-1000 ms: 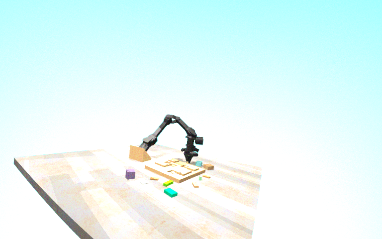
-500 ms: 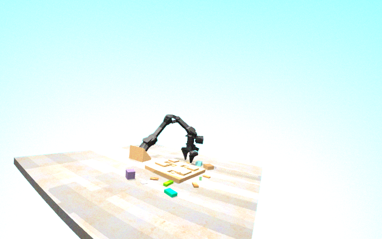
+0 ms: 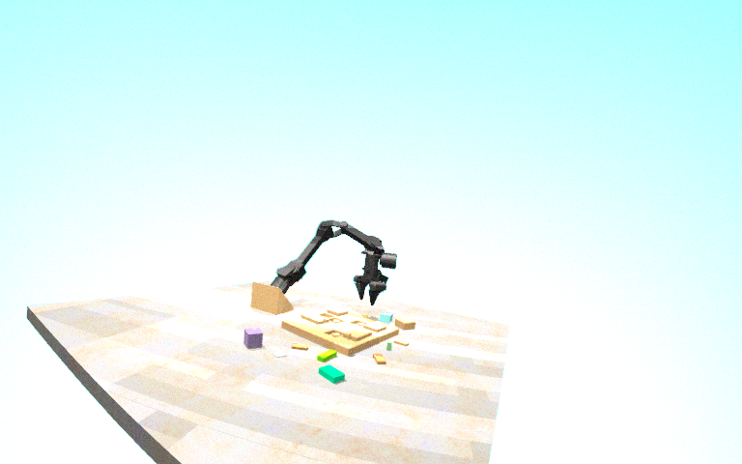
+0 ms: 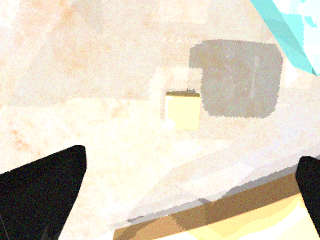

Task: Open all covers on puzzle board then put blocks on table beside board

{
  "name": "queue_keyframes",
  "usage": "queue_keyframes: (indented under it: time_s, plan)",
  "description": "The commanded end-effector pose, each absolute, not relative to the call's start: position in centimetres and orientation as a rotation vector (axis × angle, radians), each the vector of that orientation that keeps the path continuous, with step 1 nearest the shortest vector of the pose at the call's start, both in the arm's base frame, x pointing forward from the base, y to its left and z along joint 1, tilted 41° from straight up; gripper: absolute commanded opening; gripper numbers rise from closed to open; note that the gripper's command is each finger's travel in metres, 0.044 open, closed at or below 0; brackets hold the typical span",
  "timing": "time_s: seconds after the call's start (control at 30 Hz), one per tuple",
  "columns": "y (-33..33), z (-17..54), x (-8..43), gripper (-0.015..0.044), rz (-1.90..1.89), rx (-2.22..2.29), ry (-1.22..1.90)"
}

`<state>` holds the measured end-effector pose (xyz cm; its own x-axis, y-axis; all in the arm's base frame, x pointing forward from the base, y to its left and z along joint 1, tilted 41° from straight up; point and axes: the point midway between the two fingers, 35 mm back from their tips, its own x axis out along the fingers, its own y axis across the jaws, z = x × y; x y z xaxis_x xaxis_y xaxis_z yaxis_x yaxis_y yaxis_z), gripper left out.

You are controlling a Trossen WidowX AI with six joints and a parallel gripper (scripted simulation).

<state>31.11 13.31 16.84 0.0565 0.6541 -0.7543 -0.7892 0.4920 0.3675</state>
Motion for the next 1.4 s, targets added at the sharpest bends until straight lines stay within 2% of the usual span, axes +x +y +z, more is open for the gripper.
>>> queue_keyframes:
  time_s: [0.0, 0.13, 0.7, 1.37]
  plan:
    - [12.4, 18.2, 30.9, 0.0440, 1.104, -0.160, 1.032]
    - [12.1, 18.5, 30.8, 0.0440, 1.104, -0.160, 1.032]
    - [5.5, 12.7, 30.9, 0.0000, 1.044, -0.120, 1.091]
    - [-2.0, 5.8, 27.4, 0.0000, 0.999, -0.019, 1.136]
